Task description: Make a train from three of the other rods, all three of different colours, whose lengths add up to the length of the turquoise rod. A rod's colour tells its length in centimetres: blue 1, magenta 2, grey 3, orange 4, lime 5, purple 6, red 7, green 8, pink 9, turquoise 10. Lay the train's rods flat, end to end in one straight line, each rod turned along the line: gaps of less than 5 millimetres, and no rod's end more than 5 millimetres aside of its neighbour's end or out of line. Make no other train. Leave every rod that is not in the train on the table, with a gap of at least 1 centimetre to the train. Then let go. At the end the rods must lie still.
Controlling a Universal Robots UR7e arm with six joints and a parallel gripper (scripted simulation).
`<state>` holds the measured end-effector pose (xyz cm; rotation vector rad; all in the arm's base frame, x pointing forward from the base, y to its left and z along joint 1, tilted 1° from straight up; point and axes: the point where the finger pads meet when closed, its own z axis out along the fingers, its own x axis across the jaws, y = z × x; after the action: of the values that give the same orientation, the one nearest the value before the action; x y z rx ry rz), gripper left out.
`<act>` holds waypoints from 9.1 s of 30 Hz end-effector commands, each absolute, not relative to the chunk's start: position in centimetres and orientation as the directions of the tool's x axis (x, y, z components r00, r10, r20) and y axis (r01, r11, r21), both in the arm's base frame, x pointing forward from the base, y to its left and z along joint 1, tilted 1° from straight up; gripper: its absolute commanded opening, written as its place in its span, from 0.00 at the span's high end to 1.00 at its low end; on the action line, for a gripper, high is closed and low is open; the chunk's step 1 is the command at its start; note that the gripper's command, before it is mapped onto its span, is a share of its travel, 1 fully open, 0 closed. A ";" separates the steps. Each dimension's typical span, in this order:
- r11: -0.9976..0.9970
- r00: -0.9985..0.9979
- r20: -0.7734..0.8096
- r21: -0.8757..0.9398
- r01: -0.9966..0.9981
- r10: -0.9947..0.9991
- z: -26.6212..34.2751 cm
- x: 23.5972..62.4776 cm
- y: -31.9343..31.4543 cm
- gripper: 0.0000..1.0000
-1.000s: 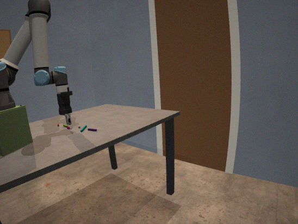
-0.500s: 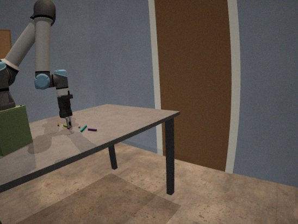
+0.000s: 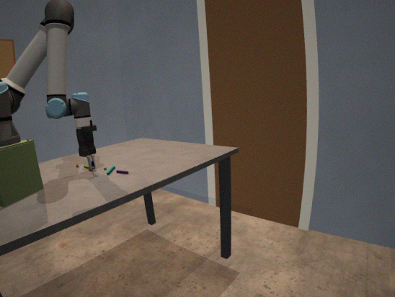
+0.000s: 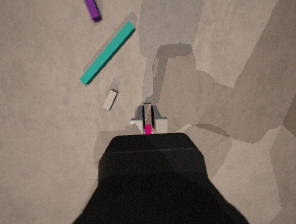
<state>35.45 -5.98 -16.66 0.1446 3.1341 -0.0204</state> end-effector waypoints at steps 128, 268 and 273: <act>0.996 -0.996 -0.006 -0.013 0.092 0.092 -17.8 35.5 -6.0 0.58; 0.998 -0.998 -0.006 -0.013 0.066 0.066 -11.1 37.2 3.1 0.46; 0.998 -0.998 -0.006 -0.013 0.066 0.066 -11.1 37.2 3.1 0.46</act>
<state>37.14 3.07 -11.12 0.1042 3.1358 -0.0205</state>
